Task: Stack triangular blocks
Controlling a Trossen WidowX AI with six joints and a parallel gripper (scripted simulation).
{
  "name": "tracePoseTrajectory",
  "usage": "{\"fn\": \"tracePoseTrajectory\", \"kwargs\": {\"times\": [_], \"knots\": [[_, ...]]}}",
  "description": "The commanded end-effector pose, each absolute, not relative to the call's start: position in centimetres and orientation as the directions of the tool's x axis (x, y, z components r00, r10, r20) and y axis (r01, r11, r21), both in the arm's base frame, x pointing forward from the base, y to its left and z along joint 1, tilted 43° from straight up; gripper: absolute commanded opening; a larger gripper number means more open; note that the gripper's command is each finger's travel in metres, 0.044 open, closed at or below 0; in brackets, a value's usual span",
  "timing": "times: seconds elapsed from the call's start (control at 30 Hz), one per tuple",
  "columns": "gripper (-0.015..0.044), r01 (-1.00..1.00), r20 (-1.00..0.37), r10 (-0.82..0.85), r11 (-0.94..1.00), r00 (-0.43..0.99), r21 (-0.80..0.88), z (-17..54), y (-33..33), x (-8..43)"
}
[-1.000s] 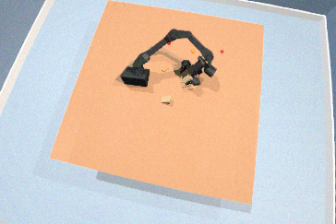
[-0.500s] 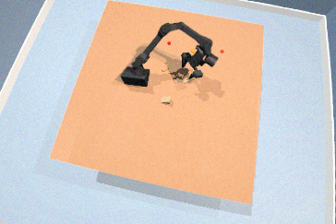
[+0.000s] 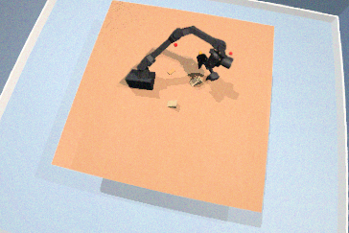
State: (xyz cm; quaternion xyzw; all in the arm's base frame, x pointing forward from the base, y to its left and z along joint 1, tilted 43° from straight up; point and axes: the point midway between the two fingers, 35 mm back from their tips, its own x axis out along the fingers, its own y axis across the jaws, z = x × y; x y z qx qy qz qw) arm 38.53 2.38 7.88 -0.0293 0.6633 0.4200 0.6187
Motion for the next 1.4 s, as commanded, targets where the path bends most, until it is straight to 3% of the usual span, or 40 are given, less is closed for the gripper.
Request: {"fn": "tracePoseTrajectory", "kwargs": {"times": [0.0, 0.33, 0.8, 1.13, 1.37], "knots": [[0.0440, -0.543, -0.834, 0.489, 0.642, -0.255, 0.542, 5.7, 3.8, 38.1], [0.0440, -0.518, -0.821, 0.492, 0.641, -0.290, 0.567, 0.3, 7.1, 35.9], [0.0440, -0.518, -0.821, 0.492, 0.641, -0.290, 0.567, 0.2, 7.2, 35.8], [0.0177, -0.524, -0.823, 0.489, 0.639, -0.290, 0.564, 0.3, 7.1, 35.9], [0.0131, -0.524, -0.823, 0.489, 0.639, -0.290, 0.564, 0.3, 7.1, 35.9]]}}
